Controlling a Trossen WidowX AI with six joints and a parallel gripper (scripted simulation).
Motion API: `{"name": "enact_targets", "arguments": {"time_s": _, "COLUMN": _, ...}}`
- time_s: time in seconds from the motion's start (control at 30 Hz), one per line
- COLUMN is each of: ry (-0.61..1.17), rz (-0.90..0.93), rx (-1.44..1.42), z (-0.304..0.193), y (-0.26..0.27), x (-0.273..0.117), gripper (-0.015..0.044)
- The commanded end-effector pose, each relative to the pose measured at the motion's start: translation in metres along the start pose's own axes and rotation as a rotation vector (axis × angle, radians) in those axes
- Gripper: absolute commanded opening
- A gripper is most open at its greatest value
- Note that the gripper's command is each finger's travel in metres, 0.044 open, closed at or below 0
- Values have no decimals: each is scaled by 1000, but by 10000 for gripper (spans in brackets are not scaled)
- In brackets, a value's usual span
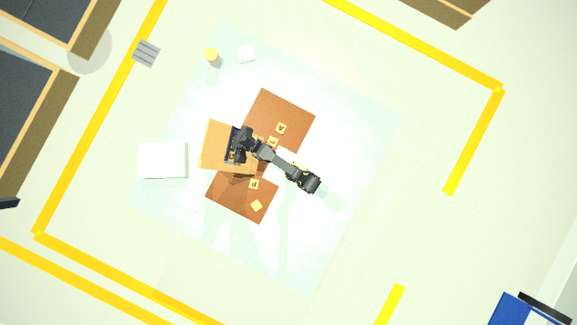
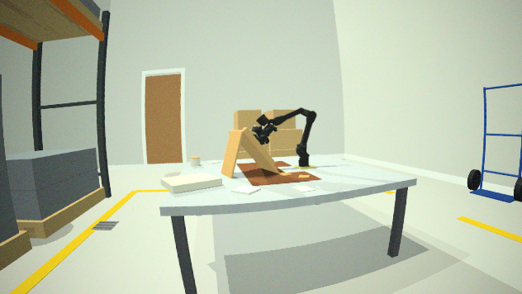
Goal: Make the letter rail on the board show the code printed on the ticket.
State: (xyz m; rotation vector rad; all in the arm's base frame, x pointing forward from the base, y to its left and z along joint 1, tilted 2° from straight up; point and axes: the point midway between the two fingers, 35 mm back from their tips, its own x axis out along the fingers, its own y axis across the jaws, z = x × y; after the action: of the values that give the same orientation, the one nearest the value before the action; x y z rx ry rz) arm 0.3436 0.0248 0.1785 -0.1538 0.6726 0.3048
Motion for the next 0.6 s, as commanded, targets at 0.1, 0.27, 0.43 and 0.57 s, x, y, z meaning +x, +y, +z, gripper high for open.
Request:
{"name": "enact_targets", "arguments": {"time_s": 0.1, "ry": -5, "rz": -5, "rx": 3, "z": 1, "y": 3, "x": -1, "gripper": 0}}
{"name": "enact_targets", "arguments": {"time_s": 0.27, "ry": -5, "rz": -4, "rx": 3, "z": 1, "y": 6, "x": 0, "gripper": 0}}
{"name": "enact_targets", "arguments": {"time_s": 0.43, "ry": 0, "rz": 0, "rx": 0, "z": 0, "y": 8, "x": 0, "gripper": 26}}
{"name": "enact_targets", "arguments": {"time_s": 0.57, "ry": 0, "rz": 0, "rx": 0, "z": 0, "y": 8, "x": 0, "gripper": 131}}
